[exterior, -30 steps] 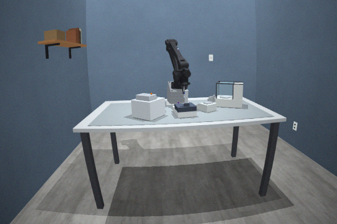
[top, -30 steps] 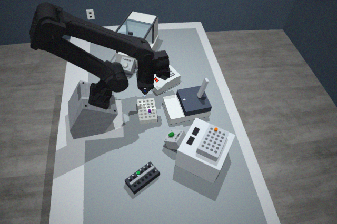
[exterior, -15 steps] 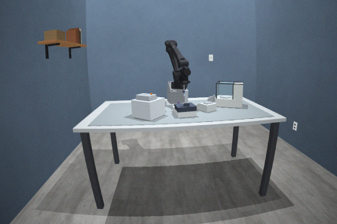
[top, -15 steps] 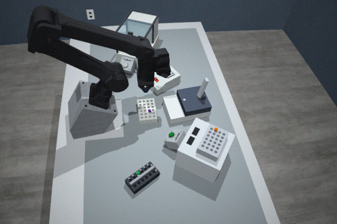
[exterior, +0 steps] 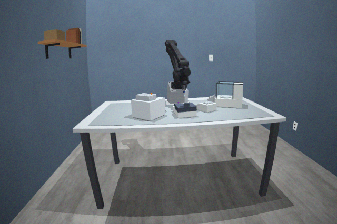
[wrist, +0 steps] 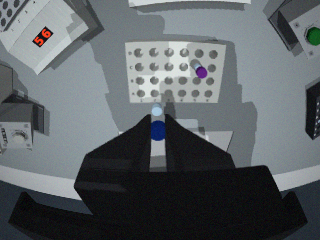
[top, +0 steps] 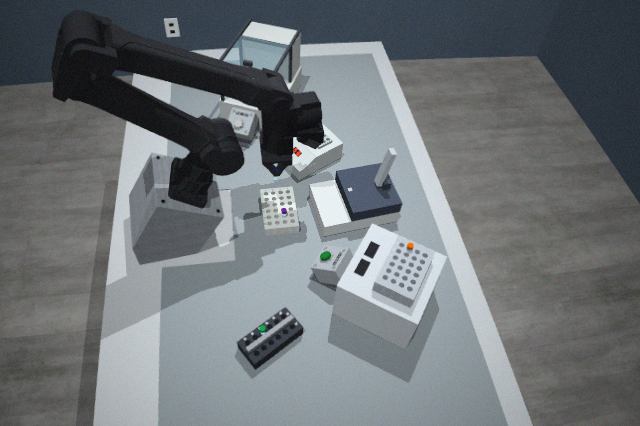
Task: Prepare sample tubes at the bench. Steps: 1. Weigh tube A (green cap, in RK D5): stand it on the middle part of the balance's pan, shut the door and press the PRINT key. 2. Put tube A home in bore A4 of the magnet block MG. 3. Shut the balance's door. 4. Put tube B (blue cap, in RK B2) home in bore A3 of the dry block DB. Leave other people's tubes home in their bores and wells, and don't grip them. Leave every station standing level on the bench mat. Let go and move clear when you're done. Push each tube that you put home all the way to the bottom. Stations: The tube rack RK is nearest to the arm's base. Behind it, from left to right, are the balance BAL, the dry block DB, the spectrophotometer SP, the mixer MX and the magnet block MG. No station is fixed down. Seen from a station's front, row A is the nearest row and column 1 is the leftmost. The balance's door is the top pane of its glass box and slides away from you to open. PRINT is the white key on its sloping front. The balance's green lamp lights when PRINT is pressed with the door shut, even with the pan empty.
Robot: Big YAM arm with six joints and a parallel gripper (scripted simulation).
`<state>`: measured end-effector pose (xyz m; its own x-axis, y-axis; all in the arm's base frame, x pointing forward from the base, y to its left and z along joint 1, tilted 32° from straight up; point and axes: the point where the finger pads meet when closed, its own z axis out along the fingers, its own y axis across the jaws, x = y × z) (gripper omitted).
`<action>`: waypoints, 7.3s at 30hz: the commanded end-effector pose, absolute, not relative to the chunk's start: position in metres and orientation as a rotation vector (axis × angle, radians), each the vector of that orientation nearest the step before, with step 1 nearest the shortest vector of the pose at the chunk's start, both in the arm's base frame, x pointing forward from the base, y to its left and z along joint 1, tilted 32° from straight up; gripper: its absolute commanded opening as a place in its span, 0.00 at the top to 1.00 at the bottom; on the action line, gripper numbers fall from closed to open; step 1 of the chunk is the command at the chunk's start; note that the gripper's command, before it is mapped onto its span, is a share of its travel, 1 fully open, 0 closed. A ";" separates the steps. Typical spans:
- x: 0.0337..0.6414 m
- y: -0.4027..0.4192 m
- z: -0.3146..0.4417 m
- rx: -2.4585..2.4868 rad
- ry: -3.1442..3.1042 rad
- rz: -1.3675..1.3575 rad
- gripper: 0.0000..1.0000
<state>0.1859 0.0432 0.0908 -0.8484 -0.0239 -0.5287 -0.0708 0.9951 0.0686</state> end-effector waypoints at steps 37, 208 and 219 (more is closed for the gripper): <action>0.259 0.163 0.162 -0.498 2.492 0.019 0.91; 0.301 0.219 0.158 -0.684 2.475 -0.053 0.91; 0.300 0.219 0.158 -0.684 2.475 -0.053 0.91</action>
<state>0.2970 0.2134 0.1473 -0.7220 -0.4883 -0.4902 -0.4596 0.8681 -0.1876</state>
